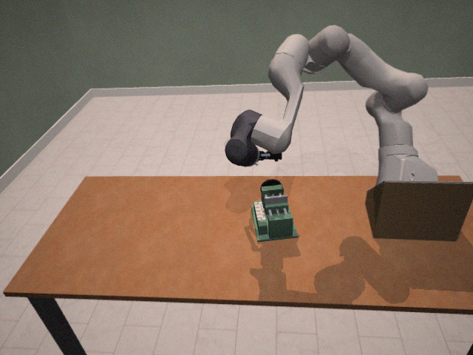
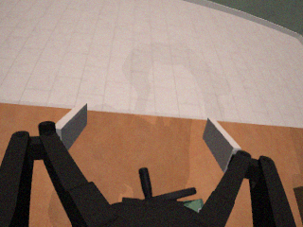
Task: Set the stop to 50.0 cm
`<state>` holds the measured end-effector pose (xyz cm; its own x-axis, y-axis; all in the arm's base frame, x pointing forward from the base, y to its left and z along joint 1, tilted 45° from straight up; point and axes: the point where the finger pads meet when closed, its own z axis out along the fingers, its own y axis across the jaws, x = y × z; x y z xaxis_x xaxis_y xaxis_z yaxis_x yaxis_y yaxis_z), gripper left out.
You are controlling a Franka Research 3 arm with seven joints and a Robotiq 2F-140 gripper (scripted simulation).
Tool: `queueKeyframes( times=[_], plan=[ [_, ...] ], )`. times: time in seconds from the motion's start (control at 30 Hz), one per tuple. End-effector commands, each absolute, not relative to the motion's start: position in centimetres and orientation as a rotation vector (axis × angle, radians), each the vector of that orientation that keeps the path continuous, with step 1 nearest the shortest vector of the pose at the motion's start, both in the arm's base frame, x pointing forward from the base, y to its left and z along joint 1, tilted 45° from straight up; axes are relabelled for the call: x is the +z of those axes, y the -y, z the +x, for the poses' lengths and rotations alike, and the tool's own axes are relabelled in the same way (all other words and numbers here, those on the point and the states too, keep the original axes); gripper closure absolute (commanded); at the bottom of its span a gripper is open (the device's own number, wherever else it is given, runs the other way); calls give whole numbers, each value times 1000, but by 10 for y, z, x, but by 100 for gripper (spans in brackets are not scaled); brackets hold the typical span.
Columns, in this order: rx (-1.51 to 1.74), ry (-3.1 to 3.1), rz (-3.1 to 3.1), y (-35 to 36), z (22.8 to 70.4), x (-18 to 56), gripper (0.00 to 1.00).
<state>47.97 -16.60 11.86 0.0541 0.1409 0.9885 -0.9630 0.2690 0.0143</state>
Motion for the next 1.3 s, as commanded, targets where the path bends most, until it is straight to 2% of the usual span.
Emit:
queueKeyframes(
  times=[0.0,1.27],
  plan=[
    [1051,1193,921,166,480,119,0],
    [1051,1193,921,163,480,122,0]
  ],
)
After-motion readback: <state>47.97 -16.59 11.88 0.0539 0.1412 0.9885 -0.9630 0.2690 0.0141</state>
